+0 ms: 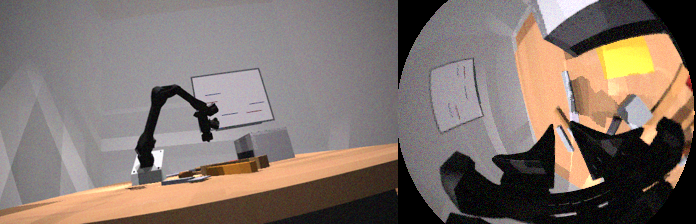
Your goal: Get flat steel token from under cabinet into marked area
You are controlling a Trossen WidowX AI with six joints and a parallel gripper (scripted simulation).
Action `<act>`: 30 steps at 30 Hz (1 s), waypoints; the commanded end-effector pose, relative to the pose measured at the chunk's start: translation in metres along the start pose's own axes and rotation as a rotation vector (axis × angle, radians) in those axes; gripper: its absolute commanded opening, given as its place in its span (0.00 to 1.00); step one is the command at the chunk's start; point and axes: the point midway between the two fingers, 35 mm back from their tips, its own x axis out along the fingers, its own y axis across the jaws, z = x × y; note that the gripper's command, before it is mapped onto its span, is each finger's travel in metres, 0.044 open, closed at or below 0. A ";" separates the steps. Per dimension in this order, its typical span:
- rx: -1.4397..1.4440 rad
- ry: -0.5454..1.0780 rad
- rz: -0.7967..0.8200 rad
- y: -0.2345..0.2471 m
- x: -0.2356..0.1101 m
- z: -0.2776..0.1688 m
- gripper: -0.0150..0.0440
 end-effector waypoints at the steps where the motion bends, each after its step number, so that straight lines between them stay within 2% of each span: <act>1: -0.032 0.000 -0.112 -0.038 -0.015 -0.010 0.46; 21: -0.281 0.145 -0.689 -0.223 -0.119 -0.099 0.46; 25: -0.328 0.195 -0.771 -0.245 -0.134 -0.119 0.46; 30: -0.331 0.198 -0.775 -0.246 -0.135 -0.120 0.46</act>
